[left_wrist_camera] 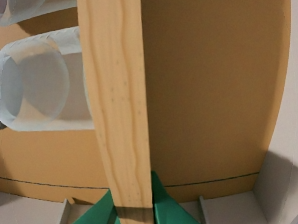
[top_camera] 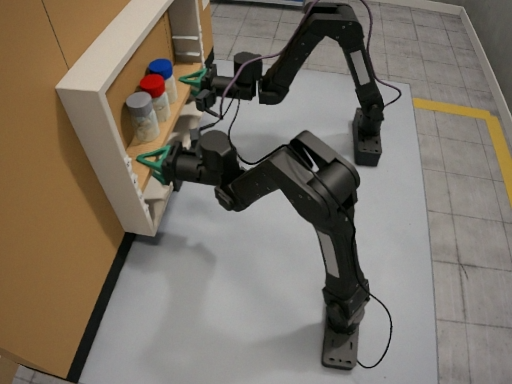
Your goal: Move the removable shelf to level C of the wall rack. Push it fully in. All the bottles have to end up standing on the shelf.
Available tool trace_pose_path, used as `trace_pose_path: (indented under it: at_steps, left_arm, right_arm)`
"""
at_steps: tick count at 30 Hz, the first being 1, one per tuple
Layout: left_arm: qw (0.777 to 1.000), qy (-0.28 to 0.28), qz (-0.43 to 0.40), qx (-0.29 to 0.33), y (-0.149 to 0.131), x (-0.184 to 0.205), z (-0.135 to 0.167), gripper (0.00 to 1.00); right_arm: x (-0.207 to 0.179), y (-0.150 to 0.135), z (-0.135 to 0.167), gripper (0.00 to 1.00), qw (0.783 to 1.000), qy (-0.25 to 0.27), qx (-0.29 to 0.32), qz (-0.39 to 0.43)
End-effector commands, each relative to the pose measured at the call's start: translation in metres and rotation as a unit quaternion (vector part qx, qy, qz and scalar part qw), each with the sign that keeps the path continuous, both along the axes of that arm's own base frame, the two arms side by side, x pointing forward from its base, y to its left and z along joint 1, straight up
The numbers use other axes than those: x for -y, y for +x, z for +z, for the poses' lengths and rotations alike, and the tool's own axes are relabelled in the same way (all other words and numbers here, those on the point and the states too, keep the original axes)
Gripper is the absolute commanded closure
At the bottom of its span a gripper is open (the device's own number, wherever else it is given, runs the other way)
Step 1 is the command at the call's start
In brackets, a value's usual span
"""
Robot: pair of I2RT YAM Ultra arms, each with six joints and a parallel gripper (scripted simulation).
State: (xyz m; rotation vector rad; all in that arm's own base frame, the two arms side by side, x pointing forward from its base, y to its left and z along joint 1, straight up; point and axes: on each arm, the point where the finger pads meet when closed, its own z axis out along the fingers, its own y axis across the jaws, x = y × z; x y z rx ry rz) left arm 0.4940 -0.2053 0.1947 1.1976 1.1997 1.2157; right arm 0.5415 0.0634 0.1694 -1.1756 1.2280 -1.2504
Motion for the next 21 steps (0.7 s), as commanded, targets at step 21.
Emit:
trace_pose_path:
  at_steps: [21]
  left_arm:
    - [1.000, 0.001, 0.002, -0.007, 0.0046, -0.0023, 0.0082, 1.00]
  right_arm:
    - [0.0037, 0.0047, 0.0082, 1.00, 1.000, 0.001, -0.009, -0.001]
